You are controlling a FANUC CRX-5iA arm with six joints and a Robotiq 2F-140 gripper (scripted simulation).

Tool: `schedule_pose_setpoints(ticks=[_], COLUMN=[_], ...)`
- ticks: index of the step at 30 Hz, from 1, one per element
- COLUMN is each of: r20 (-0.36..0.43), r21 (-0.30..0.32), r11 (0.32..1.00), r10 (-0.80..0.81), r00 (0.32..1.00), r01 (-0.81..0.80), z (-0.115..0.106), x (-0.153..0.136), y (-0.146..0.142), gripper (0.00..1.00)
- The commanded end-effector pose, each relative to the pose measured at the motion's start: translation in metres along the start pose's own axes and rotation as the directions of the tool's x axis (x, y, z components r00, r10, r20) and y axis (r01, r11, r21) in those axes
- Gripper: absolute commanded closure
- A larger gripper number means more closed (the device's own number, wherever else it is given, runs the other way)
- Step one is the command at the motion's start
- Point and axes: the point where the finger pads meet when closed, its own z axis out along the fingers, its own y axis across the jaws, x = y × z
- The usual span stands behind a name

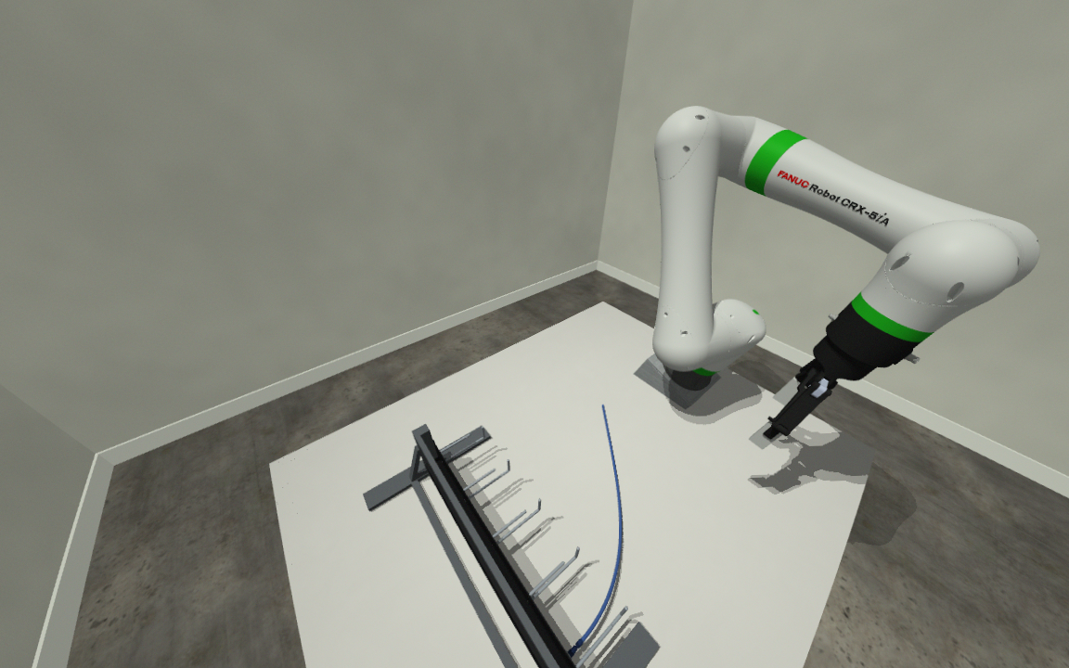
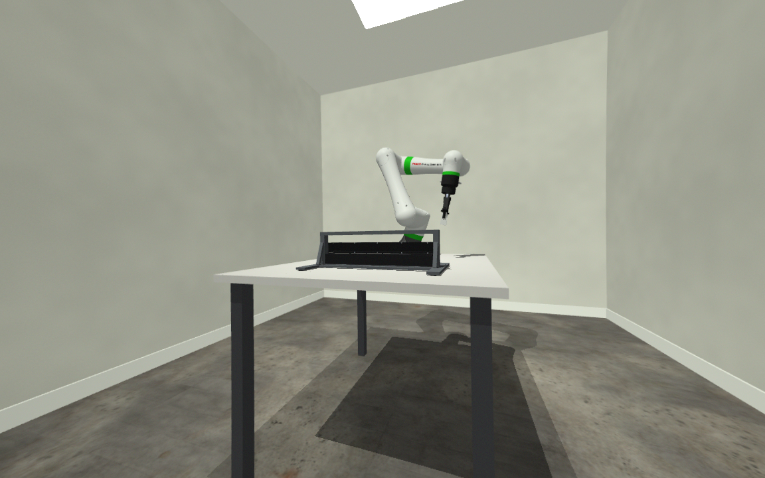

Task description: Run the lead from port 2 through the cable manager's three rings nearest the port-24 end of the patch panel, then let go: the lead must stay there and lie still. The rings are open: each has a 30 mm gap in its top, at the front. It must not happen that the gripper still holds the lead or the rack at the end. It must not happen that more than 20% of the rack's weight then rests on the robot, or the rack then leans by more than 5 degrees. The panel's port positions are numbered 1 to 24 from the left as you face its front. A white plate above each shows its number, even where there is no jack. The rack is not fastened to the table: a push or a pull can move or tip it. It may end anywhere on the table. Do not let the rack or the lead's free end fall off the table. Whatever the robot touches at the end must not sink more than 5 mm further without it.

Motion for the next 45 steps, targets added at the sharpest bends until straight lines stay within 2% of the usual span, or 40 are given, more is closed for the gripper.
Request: schedule_pose_setpoints(ticks=[1, 3, 5, 18, 20, 22, 35, 37, 41, 45], r20=[0.023, 0.023, 0.034, 0.075, 0.075, 0.086, 0.128, 0.128, 0.145, 0.153], r21=[-0.001, -0.001, -0.003, -0.008, -0.008, -0.011, -0.021, -0.021, -0.027, -0.029], r11=[0.999, 0.999, 0.999, 0.994, 0.994, 0.991, 0.981, 0.981, 0.975, 0.972], r10=[0.032, 0.032, 0.05, 0.112, 0.112, 0.13, 0.196, 0.196, 0.224, 0.235], r00=[0.999, 0.999, 0.998, 0.991, 0.991, 0.988, 0.972, 0.972, 0.964, 0.96], r01=[-0.032, -0.032, -0.05, -0.112, -0.112, -0.13, -0.195, -0.195, -0.222, -0.234], z=[0.006, 0.006, 0.01, 0.022, 0.022, 0.025, 0.038, 0.038, 0.043, 0.045], x=[0.031, 0.031, 0.048, 0.105, 0.105, 0.122, 0.186, 0.186, 0.212, 0.224], y=[-0.027, -0.027, -0.041, -0.089, -0.089, -0.104, -0.158, -0.158, -0.18, -0.189], gripper=[0.0, 0.0, 0.0, 0.0, 0.0, 0.0, 0.0, 0.0, 0.0, 0.0])
